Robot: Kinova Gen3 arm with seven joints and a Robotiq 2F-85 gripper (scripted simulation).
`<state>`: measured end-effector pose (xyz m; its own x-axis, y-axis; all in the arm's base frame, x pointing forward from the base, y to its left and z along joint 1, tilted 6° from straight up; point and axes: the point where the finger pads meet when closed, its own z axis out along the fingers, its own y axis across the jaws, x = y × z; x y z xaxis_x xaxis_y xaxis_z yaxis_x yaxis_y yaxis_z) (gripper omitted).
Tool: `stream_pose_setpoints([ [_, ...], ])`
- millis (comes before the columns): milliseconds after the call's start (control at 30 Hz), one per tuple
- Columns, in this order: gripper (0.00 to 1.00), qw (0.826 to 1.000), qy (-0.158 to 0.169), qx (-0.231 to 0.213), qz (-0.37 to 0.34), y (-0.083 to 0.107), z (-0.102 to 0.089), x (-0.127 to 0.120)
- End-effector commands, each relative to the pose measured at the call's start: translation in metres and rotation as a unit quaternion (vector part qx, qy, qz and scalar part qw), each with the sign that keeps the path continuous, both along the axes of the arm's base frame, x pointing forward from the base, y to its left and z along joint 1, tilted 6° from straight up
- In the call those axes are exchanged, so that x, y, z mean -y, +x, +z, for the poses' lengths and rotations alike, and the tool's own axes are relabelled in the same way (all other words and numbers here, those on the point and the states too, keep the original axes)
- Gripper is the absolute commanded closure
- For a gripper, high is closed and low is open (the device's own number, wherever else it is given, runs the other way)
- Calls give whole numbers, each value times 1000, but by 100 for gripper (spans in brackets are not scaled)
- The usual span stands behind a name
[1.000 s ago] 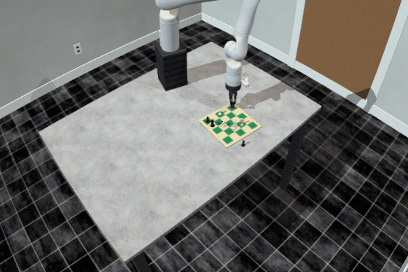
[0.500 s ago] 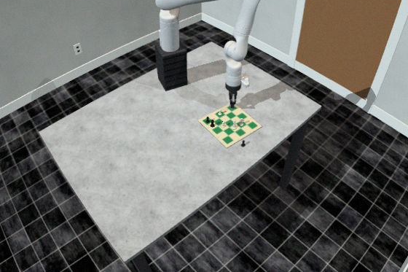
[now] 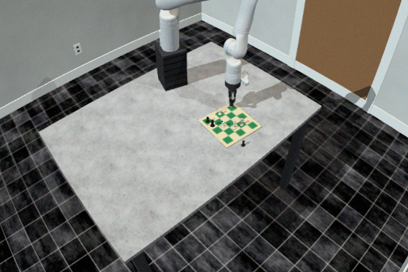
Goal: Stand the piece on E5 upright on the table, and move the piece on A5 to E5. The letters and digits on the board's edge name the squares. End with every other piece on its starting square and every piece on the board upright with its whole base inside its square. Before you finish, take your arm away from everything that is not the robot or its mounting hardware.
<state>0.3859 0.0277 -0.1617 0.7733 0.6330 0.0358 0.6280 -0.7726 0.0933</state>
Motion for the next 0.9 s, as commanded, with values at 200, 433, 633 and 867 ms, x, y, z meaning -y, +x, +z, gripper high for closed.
stream_pose_setpoints([
  [200,100,1000,3,5,-1,0,41,-3],
  [433,100,1000,3,5,-1,-2,69,-4],
  [633,100,1000,3,5,-1,-3,79,-5],
  [867,100,1000,3,5,-1,-4,87,-5],
])
